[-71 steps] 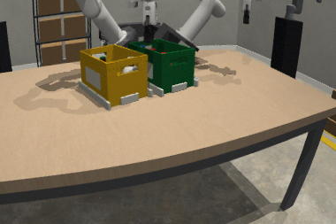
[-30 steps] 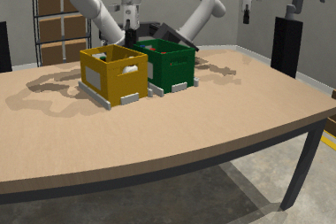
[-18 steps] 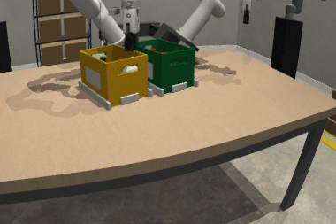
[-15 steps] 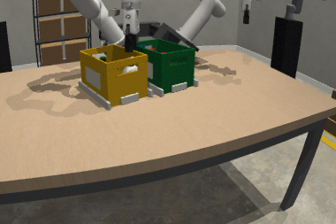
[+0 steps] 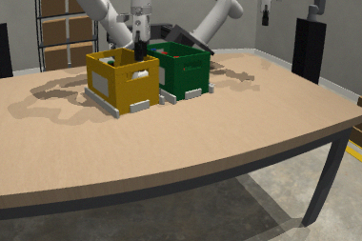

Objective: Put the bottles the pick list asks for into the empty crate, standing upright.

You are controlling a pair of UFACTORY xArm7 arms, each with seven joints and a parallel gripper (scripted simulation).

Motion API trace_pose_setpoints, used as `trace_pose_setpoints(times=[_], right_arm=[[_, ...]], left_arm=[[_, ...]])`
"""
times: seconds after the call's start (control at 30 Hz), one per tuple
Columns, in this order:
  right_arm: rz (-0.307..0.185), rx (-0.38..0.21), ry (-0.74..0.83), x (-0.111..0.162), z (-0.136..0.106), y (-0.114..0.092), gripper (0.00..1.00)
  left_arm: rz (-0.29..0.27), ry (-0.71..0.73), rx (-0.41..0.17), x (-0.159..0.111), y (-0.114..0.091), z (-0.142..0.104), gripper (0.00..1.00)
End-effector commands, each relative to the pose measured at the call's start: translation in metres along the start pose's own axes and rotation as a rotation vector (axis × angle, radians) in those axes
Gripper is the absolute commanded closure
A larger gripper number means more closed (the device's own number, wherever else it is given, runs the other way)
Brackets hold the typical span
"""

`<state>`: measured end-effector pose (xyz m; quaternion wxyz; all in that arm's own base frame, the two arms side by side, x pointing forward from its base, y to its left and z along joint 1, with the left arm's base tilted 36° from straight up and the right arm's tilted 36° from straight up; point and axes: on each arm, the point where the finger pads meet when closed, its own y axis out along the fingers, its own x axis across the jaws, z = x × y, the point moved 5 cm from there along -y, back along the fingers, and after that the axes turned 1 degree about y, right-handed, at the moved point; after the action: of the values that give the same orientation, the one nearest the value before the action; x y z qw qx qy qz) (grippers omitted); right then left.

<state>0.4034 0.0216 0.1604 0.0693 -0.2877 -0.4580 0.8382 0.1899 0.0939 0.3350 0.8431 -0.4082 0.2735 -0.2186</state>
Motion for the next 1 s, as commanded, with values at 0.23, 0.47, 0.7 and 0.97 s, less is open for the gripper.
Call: trace_pose_setpoints(times=[0.23,0.47,0.7,0.97], right_arm=[[0.002,-0.003,-0.001,0.0,-0.001,0.011,0.35],[0.002,-0.003,-0.001,0.0,-0.001,0.02,0.35],[0.002,-0.003,-0.001,0.0,-0.001,0.027,0.35],[0.002,-0.003,-0.001,-0.001,-0.001,0.037,0.35]], left_arm=[[-0.001,-0.001,0.003,0.0,-0.001,0.001,0.0],[-0.001,-0.001,0.003,0.0,-0.001,0.001,0.0],[-0.001,-0.001,0.003,0.0,-0.001,0.001,0.0],[-0.001,-0.001,0.003,0.0,-0.001,0.001,0.0]])
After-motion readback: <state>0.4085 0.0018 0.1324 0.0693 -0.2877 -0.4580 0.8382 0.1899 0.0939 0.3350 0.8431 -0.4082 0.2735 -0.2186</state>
